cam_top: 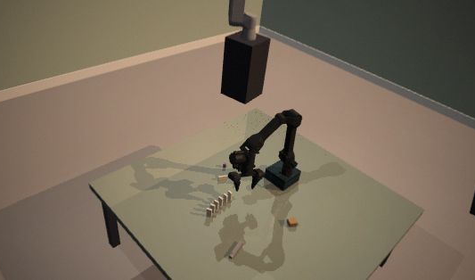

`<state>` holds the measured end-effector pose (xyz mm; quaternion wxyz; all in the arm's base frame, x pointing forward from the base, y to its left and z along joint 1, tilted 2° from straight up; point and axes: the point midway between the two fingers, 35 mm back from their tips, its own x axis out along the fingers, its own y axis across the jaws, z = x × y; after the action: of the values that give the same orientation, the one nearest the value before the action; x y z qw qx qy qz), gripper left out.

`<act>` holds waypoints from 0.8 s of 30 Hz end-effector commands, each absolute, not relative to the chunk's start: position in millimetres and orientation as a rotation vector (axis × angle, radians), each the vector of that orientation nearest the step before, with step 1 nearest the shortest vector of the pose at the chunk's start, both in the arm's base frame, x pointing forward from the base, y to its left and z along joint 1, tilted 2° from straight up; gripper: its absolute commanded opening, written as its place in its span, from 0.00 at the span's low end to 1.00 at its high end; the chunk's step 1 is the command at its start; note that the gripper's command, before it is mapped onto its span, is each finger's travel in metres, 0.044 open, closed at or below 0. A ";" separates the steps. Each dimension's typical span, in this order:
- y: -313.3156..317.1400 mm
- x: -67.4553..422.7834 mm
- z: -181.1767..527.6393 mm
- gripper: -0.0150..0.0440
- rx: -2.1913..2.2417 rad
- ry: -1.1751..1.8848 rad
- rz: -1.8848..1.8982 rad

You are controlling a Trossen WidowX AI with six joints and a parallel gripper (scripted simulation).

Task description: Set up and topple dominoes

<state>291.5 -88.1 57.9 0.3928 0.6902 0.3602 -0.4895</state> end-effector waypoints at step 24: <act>-211.0 171.2 -8.7 1.00 2.114 0.108 -2.135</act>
<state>175.7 -214.0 11.9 0.0714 0.7066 0.0315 -0.7033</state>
